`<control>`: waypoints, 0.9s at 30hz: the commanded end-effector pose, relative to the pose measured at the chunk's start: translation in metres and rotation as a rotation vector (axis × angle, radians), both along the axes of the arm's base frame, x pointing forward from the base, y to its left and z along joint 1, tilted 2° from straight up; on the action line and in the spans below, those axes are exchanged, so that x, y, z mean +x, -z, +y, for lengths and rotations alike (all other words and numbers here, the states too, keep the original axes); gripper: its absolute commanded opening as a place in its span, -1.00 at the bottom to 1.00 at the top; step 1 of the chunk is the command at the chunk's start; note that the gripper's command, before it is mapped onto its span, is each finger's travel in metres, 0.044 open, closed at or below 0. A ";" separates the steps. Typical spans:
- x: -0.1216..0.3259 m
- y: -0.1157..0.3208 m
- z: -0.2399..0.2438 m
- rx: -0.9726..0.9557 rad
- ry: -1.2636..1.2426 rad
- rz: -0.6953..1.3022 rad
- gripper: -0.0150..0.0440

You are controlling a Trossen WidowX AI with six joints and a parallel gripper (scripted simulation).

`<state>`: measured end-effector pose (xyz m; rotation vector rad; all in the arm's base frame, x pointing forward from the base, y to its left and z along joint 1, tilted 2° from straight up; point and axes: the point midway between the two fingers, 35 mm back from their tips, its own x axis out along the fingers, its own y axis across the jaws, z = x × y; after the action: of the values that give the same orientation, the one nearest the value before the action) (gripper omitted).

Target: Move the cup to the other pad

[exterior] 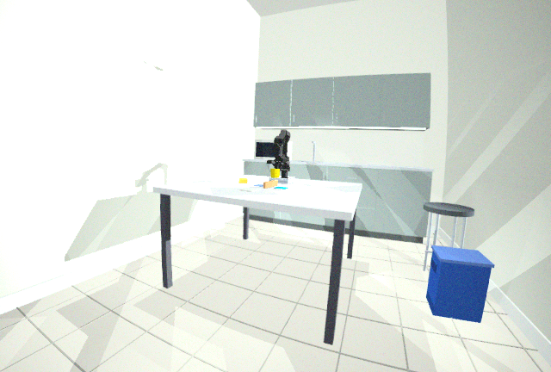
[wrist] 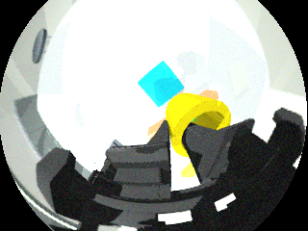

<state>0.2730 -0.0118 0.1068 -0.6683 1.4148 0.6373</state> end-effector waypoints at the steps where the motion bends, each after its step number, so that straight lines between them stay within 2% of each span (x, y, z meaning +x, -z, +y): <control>1: 0.003 0.000 0.006 -0.005 0.003 0.002 -0.49; 27: 0.014 -0.002 0.054 0.000 0.003 0.001 -0.49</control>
<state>0.2845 0.0405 0.1096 -0.6662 1.4103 0.6421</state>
